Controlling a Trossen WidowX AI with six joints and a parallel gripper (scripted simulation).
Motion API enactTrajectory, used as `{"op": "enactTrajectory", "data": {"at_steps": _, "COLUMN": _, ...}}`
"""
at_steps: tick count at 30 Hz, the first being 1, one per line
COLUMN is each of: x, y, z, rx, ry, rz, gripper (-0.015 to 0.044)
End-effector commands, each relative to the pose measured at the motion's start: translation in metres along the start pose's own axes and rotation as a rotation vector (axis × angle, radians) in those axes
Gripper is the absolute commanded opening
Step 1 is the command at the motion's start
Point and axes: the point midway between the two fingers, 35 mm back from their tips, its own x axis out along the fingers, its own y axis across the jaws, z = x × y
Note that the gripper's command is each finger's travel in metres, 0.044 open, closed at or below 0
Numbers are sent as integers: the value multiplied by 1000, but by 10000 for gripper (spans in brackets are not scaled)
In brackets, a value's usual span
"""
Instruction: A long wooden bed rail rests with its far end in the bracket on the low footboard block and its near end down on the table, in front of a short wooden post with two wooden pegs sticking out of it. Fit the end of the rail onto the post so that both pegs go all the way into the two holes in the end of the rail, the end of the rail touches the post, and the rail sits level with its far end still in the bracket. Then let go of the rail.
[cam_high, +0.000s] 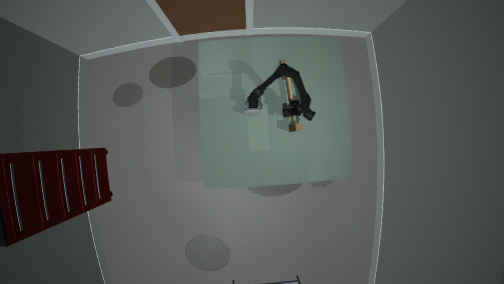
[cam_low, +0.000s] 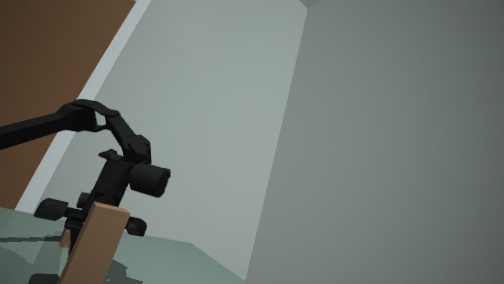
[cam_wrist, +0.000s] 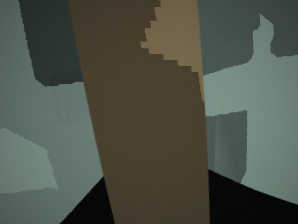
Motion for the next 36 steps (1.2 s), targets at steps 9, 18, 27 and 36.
{"op": "enactTrajectory", "data": {"at_steps": 9, "x": -3, "y": -1, "z": -6, "rx": -2, "ry": 5, "rz": -9, "gripper": 0}}
{"op": "enactTrajectory", "data": {"at_steps": 18, "x": -3, "y": -1, "z": -8, "rx": -2, "ry": 5, "rz": -9, "gripper": 0}}
{"op": "enactTrajectory", "data": {"at_steps": 27, "x": -3, "y": -1, "z": -11, "rx": -2, "ry": 5, "rz": -9, "gripper": 0}}
{"op": "enactTrajectory", "data": {"at_steps": 36, "x": -3, "y": -1, "z": -13, "rx": -2, "ry": 5, "rz": -9, "gripper": 0}}
